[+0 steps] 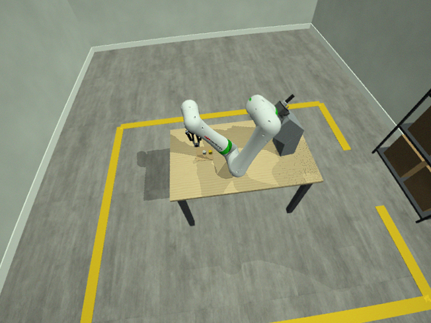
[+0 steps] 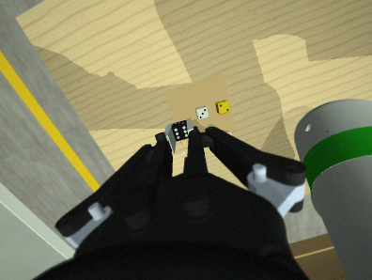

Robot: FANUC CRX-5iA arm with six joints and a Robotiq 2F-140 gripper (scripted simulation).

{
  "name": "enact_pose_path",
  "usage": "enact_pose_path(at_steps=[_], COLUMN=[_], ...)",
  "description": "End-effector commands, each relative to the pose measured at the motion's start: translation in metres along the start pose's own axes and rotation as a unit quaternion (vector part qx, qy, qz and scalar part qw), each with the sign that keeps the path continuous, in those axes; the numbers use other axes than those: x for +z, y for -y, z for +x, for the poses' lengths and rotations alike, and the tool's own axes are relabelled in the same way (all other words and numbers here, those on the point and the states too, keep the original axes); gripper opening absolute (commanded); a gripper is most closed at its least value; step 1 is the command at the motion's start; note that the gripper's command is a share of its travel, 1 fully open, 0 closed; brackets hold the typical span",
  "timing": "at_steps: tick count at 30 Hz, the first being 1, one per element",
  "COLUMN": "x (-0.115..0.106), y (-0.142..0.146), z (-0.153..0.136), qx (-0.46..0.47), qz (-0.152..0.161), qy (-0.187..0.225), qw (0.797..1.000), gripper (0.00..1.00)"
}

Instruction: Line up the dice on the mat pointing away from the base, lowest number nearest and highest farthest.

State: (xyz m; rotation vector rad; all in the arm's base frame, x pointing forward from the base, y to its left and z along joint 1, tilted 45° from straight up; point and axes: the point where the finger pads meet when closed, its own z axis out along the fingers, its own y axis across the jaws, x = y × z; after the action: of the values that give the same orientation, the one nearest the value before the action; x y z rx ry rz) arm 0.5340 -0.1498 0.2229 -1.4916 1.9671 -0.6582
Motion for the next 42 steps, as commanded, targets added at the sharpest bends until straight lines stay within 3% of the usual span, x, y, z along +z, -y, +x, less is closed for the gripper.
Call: enact_pose_path(at_steps=[1, 11, 32, 42], x=[0.000, 0.012, 0.090, 0.096], y=[0.000, 0.000, 0.000, 0.000], z=[0.000, 0.000, 0.000, 0.000], qx=[0.000, 0.000, 0.000, 0.000], qz=[0.000, 0.000, 0.000, 0.000], qy=[0.000, 0.000, 0.000, 0.000], qw=[1.000, 1.000, 1.000, 1.000], gripper=[0.13, 0.13, 0.13, 0.13])
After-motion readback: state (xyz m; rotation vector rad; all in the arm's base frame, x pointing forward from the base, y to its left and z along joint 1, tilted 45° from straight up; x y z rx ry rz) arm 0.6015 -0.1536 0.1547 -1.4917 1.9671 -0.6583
